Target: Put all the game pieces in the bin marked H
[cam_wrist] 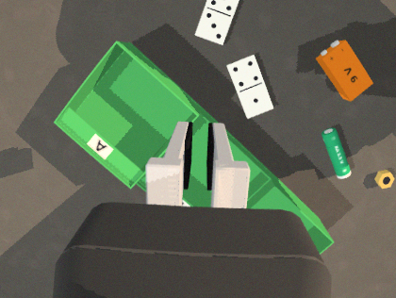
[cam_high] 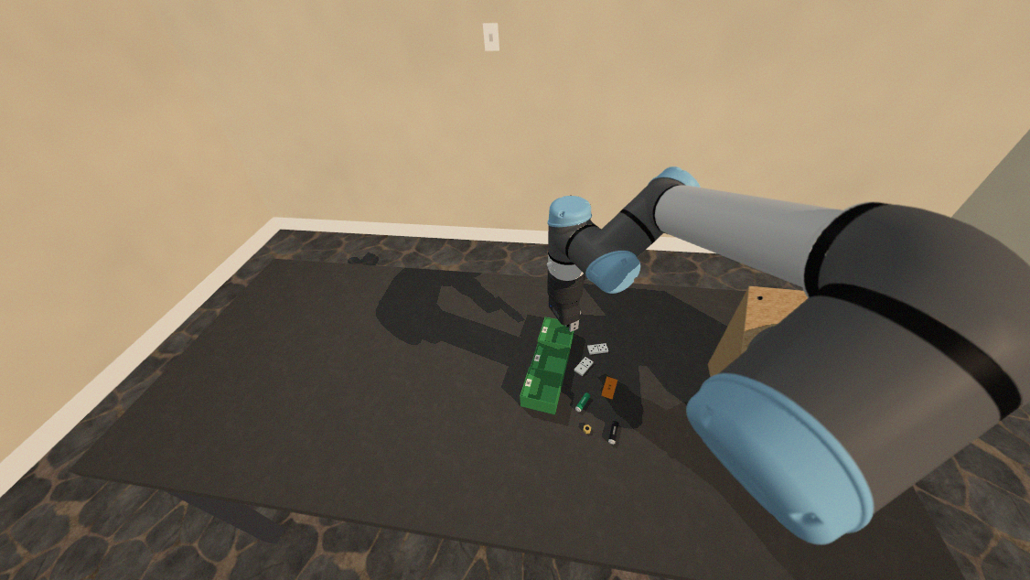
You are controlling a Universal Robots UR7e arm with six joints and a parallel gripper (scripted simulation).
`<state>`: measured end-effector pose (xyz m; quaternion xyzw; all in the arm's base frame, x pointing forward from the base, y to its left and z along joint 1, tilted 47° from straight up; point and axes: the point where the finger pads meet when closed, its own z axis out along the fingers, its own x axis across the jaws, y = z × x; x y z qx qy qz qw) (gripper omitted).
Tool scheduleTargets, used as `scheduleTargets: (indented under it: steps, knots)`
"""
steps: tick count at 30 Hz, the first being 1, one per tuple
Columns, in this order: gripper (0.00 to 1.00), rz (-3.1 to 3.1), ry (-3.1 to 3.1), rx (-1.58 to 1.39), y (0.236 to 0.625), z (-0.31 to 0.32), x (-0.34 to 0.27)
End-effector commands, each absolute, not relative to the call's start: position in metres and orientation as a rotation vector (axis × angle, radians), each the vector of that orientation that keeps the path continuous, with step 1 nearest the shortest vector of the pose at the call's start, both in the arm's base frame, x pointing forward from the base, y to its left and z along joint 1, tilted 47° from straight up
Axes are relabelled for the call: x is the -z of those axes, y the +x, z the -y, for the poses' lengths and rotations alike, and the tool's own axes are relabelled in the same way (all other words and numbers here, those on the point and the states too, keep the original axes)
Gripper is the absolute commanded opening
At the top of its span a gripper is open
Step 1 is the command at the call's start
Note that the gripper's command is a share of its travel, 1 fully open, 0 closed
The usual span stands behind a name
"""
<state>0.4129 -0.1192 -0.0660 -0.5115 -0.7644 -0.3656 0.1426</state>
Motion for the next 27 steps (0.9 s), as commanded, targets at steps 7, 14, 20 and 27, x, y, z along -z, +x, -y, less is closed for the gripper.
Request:
scheduleTargets:
  steps: [7, 14, 20, 27]
  knots:
    - [0.31, 2.492, -1.154, 1.145, 0.456, 0.128, 0.133]
    - [0.31, 2.657, -0.922, 1.188, 0.456, 0.128, 0.133]
    - [0.31, 2.775, -0.726, 1.213, 0.456, 0.128, 0.133]
    - [0.31, 2.904, -0.468, 1.235, 0.456, 0.128, 0.133]
